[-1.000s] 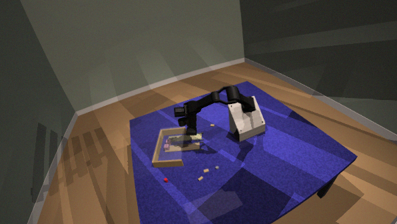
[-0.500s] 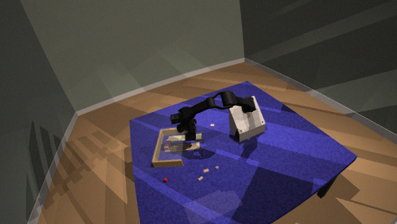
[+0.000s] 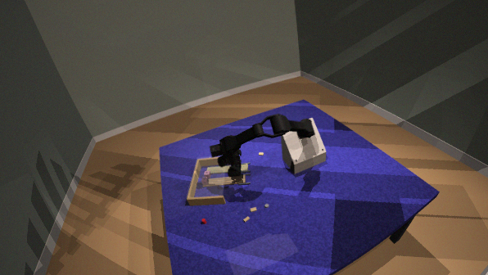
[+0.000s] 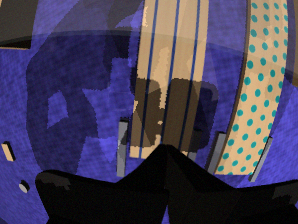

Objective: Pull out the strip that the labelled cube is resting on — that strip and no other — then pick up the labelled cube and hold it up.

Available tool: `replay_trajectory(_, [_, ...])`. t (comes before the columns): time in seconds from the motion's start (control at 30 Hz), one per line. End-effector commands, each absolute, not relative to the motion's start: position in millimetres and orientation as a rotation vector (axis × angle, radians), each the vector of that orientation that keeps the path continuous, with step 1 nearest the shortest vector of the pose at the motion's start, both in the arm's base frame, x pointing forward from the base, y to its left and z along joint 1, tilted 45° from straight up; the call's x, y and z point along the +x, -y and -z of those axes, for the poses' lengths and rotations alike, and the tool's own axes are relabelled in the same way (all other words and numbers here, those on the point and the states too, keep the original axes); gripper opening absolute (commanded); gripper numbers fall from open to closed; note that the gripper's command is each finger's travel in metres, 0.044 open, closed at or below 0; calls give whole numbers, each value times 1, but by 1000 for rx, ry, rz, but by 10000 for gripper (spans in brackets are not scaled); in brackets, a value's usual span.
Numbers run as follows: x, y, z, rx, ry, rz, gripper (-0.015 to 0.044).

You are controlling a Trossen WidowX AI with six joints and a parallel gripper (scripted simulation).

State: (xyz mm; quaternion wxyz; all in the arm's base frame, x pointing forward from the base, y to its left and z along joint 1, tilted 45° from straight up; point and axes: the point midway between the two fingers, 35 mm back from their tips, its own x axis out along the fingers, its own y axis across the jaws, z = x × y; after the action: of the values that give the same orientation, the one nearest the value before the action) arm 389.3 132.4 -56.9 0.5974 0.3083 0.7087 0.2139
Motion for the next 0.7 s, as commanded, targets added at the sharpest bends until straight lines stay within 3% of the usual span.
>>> replay_trajectory(0.0, [387,-137,63,719,-1649,-492,0])
replay_trajectory(0.67, [379,-160,85,721,-1650,-494,0])
